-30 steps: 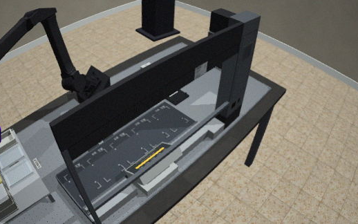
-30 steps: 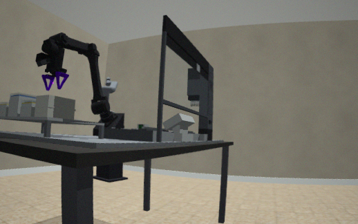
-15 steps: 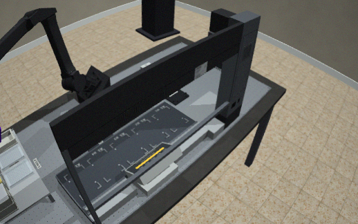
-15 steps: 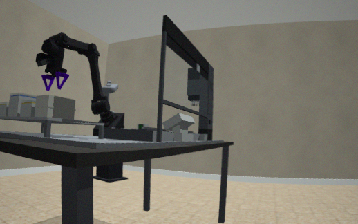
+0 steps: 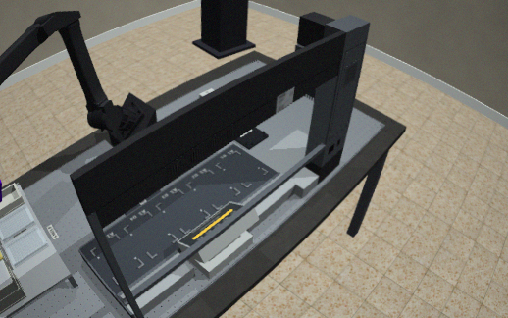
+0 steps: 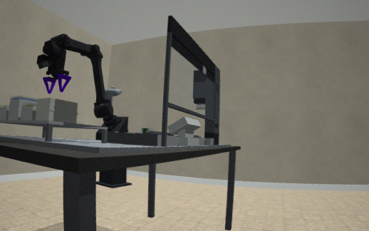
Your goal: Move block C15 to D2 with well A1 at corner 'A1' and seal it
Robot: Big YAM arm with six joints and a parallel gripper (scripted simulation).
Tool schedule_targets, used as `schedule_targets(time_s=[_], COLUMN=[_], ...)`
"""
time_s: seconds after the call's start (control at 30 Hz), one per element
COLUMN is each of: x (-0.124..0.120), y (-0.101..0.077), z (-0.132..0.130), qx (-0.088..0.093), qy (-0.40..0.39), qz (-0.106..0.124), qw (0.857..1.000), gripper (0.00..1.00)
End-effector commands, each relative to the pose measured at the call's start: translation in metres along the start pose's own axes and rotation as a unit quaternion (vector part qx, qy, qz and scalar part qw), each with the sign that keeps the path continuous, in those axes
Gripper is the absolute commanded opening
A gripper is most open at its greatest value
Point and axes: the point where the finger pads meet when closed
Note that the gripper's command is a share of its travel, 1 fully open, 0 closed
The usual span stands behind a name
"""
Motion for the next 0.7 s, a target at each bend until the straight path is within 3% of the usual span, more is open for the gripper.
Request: schedule_targets(time_s=[0.0, 0.27, 0.3, 0.53, 0.67], x=[0.006, 0.009, 0.010, 0.013, 0.014], y=[-0.014, -0.015, 0.002, -0.014, -0.006], z=[-0.019, -0.048, -0.051, -0.086, -0.107], qx=[0.002, 0.000, -0.005, -0.004, -0.007], qy=[0.000, -0.003, -0.005, -0.006, -0.006], qz=[-0.025, -0.026, -0.008, -0.026, -0.013], qw=[1.000, 1.000, 1.000, 1.000, 1.000], gripper=[1.00, 1.00, 1.00, 1.00, 1.00])
Point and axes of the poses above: the point where the finger pads meet when closed, its own y axis out along the fingers, its own z axis across the jaws, x = y × z, and after that the axes turned 6 degrees about y, right-handed
